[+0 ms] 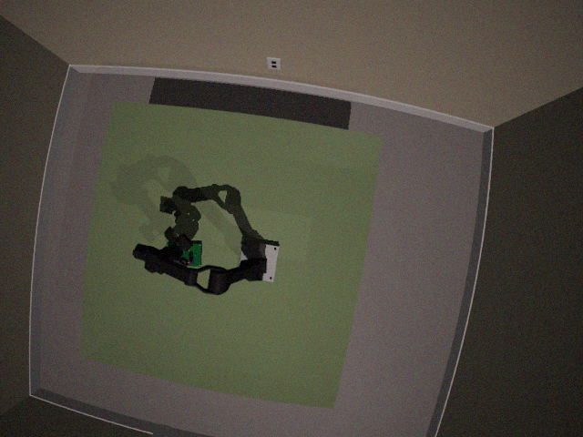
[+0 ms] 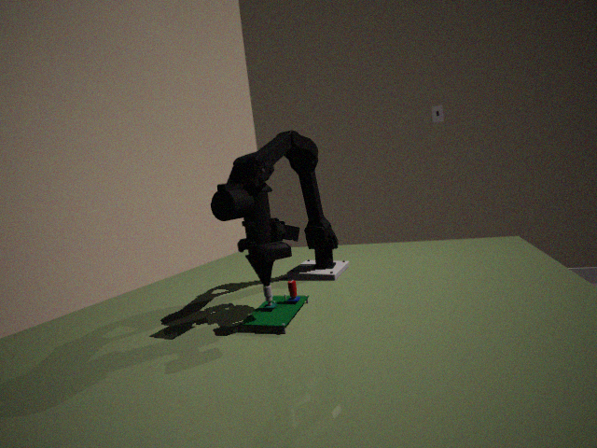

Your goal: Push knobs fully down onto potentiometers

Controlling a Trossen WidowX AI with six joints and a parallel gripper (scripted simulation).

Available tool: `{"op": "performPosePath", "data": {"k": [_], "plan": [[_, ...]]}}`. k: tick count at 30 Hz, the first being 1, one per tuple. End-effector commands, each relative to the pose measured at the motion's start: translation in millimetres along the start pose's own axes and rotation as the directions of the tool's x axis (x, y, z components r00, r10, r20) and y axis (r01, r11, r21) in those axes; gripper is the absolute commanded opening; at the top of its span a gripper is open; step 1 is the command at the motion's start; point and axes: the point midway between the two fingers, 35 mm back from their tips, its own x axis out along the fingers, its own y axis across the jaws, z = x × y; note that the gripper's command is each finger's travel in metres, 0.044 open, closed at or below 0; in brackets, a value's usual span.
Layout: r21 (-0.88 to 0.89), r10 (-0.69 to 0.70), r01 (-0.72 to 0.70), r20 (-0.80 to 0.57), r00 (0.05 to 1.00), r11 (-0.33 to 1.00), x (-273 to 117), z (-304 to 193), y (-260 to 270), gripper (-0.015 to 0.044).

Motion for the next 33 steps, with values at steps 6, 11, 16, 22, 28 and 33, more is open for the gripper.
{"op": "performPosePath", "data": {"k": [6, 11, 16, 22, 28, 33], "plan": [[-0.001, -0.003, 0.003, 0.002, 1.0, 1.0, 2.1, 0.3, -0.5, 0.0], [-0.001, -0.003, 0.003, 0.002, 1.0, 1.0, 2.4, 0.3, -0.5, 0.0], [-0.001, -0.003, 0.003, 0.002, 1.0, 1.0, 2.4, 0.3, -0.5, 0.0], [-0.001, -0.003, 0.003, 0.002, 1.0, 1.0, 4.9, 0.3, -0.5, 0.0], [-0.001, -0.003, 0.003, 0.002, 1.0, 1.0, 4.9, 0.3, -0.5, 0.0], [-0.001, -0.003, 0.003, 0.002, 1.0, 1.0, 5.6, 0.3, -0.5, 0.0]]}}
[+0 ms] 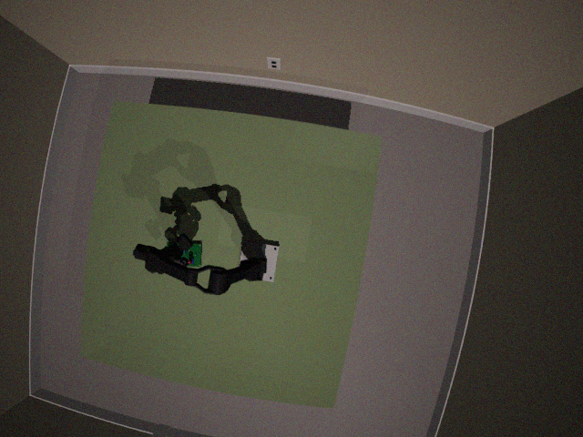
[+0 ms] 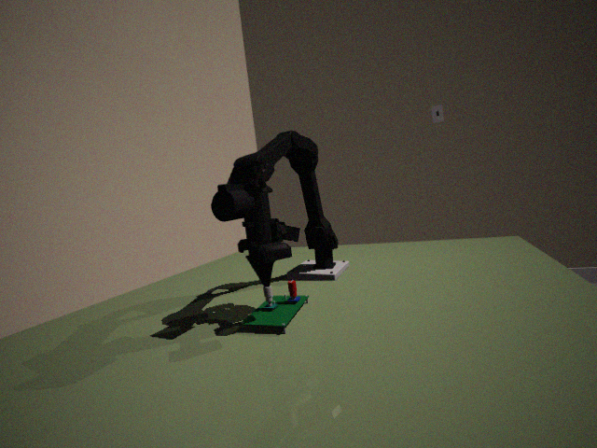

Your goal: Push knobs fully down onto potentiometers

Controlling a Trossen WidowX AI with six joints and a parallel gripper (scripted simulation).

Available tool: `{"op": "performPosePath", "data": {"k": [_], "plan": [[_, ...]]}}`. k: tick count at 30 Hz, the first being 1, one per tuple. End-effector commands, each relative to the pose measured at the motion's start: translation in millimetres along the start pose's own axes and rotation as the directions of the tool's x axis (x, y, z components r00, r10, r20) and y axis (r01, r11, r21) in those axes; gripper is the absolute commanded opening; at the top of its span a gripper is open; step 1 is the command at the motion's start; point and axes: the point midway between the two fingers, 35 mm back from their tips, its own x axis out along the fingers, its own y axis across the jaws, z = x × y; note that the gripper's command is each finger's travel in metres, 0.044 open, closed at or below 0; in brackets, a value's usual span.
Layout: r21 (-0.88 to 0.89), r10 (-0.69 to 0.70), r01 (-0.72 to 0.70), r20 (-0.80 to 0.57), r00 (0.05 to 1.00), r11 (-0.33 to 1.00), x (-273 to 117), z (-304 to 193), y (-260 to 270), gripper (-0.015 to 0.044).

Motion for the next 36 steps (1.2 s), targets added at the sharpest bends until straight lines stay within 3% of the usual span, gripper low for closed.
{"op": "performPosePath", "data": {"k": [1, 36], "plan": [[-0.001, -0.003, 0.003, 0.002, 1.0, 1.0, 3.5, -0.1, -0.9, 0.0], [-0.001, -0.003, 0.003, 0.002, 1.0, 1.0, 10.0, -0.1, -0.9, 0.0]]}}
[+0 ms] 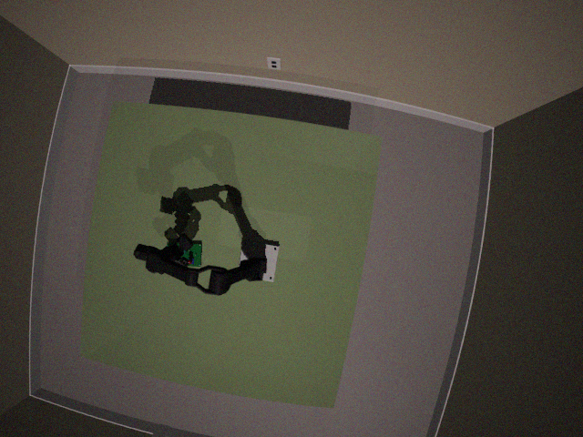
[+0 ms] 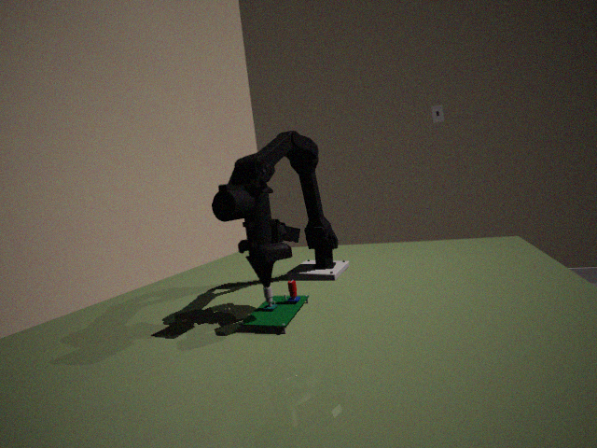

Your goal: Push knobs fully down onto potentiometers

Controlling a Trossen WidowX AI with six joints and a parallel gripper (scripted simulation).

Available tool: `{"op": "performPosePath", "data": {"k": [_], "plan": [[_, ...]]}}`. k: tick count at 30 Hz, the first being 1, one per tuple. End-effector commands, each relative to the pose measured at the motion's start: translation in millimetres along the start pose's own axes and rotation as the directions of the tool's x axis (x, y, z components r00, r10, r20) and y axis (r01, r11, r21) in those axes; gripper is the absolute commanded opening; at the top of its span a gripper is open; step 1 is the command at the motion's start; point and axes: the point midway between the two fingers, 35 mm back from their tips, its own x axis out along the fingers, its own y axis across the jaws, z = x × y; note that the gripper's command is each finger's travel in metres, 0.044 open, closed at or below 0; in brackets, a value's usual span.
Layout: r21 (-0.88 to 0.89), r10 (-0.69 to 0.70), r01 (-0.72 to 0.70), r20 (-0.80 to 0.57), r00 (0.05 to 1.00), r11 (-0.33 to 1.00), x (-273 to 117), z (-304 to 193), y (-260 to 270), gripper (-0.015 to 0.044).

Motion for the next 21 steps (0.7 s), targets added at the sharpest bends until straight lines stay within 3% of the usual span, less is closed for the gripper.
{"op": "performPosePath", "data": {"k": [1, 21], "plan": [[-0.001, 0.001, -0.001, 0.007, 1.0, 1.0, 7.7, -0.4, -1.2, 0.0], [-0.001, 0.001, -0.001, 0.007, 1.0, 1.0, 10.3, -0.4, -1.2, 0.0]]}}
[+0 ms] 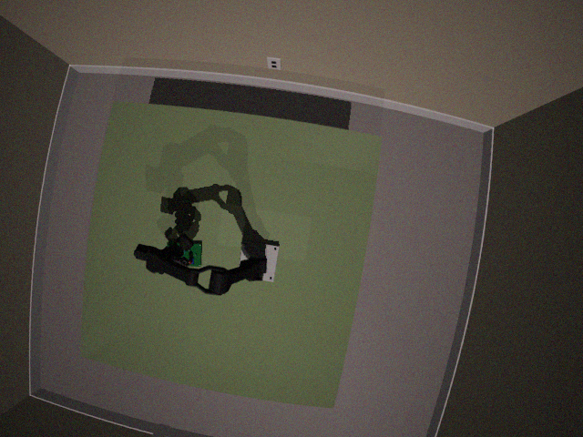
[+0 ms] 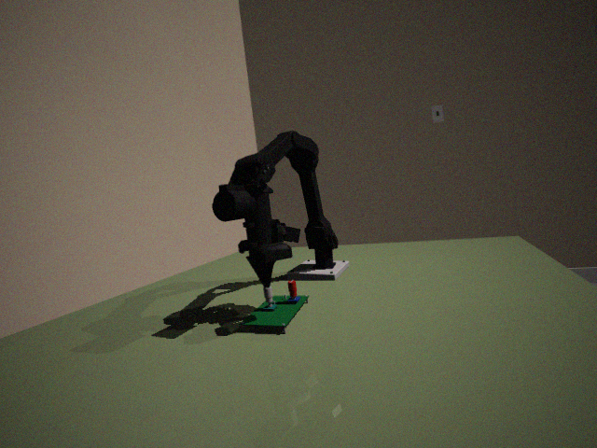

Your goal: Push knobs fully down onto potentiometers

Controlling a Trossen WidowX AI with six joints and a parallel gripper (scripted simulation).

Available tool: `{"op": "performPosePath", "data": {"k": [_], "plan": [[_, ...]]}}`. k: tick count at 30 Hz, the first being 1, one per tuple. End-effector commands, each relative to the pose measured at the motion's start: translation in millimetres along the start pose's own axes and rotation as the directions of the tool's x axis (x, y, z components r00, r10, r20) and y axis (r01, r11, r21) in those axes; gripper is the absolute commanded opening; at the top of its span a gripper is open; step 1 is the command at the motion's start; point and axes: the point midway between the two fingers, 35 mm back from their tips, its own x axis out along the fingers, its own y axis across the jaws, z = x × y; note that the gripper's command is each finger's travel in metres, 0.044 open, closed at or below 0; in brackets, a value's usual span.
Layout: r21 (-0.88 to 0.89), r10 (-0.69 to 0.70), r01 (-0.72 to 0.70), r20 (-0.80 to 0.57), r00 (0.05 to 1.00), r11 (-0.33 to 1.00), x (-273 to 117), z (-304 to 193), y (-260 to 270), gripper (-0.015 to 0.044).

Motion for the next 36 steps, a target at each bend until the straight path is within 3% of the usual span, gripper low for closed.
{"op": "performPosePath", "data": {"k": [1, 36], "plan": [[-0.001, 0.002, -0.002, 0.009, 1.0, 1.0, 9.1, -0.6, -1.4, 0.0], [-0.001, 0.002, -0.002, 0.009, 1.0, 1.0, 16.4, -0.5, -1.3, 0.0]]}}
